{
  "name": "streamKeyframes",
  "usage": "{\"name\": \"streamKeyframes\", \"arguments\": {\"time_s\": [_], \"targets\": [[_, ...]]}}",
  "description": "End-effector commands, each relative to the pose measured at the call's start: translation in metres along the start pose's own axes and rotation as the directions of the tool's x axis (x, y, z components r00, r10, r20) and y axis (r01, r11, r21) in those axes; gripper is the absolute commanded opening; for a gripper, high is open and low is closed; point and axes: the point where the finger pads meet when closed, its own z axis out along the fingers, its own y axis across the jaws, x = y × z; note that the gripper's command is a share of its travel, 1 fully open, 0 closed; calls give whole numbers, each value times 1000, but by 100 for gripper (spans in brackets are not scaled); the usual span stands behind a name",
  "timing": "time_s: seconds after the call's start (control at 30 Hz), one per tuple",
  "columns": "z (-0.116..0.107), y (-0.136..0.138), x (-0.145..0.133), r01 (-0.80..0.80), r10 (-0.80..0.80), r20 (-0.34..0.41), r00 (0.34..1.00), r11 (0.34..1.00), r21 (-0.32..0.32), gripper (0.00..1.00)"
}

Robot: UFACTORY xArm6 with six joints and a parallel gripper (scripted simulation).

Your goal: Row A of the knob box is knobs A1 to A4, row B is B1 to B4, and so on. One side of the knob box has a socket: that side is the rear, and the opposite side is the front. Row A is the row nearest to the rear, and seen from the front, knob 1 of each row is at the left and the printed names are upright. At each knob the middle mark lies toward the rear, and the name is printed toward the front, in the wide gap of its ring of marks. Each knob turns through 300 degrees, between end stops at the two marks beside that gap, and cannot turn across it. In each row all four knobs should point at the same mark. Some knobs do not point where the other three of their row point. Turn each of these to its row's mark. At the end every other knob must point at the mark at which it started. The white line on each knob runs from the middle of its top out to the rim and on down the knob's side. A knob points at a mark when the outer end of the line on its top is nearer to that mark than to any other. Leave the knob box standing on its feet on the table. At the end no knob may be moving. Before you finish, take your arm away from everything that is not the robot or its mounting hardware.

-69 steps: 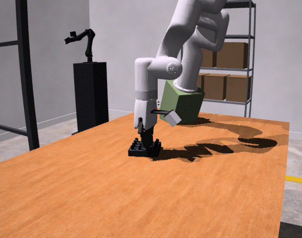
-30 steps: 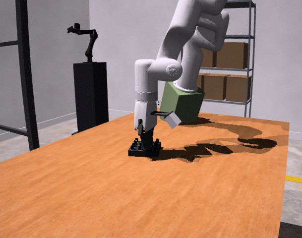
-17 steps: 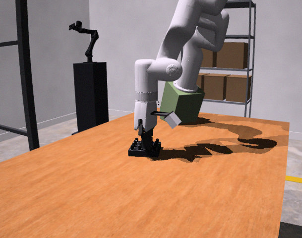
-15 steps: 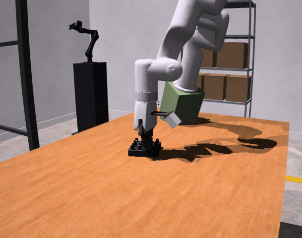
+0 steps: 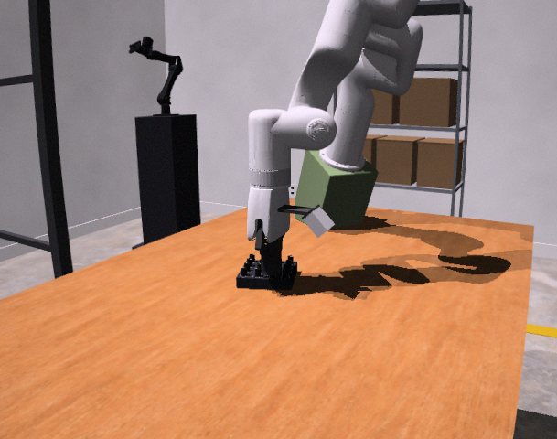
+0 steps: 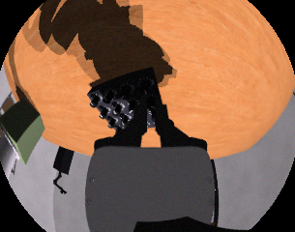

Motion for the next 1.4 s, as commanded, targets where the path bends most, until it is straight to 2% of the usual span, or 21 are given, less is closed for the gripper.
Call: {"name": "streamKeyframes", "arguments": {"time_s": [0.0,0.73,1.03,1.37], "targets": [[-1,1,0,0,0,0,1000,1000,-3,8],[-1,1,0,-54,54,0,999,999,-3,8],[-1,1,0,-191,191,0,982,982,-3,8],[-1,1,0,-369,369,-1,930,930,-3,8]]}}
